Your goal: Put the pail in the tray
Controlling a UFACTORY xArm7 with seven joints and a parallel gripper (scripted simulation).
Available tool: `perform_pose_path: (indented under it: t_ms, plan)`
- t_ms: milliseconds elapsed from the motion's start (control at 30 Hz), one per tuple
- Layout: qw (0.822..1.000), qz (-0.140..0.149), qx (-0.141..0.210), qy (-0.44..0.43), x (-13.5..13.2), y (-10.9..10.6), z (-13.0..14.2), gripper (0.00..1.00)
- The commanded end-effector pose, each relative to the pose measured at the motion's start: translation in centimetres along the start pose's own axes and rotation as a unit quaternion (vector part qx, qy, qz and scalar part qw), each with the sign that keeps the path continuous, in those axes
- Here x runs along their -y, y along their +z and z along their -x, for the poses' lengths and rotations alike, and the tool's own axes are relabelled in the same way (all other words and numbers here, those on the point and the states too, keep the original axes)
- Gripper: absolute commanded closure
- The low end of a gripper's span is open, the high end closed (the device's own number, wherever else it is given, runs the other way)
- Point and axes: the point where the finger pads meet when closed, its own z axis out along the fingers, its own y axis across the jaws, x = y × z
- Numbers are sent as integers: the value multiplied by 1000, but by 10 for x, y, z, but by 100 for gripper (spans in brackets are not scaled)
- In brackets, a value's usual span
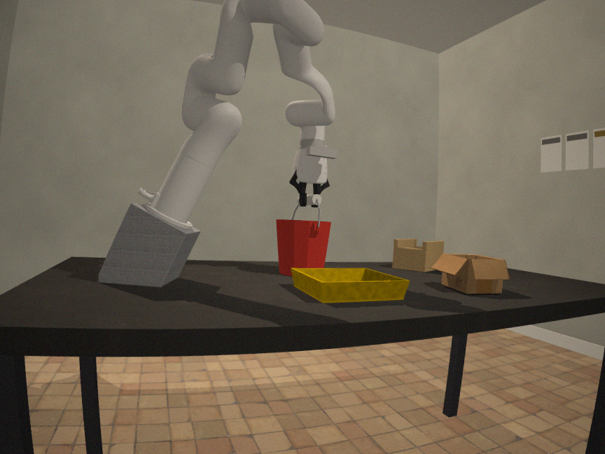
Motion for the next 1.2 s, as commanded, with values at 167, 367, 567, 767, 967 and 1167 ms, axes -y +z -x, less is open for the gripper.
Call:
perform_pose_path:
  t_ms: [167,367,567,767,967,1167]
  plan:
    - [1000,-2,1,0,1,-1,1,100]
    - [1000,-2,1,0,1,-1,1,100]
    - [1000,-2,1,0,1,-1,1,100]
    - [1000,-2,1,0,1,-2,1,100]
    - [1000,-2,1,0,1,-5,1,100]
    - [1000,-2,1,0,1,-8,1,100]
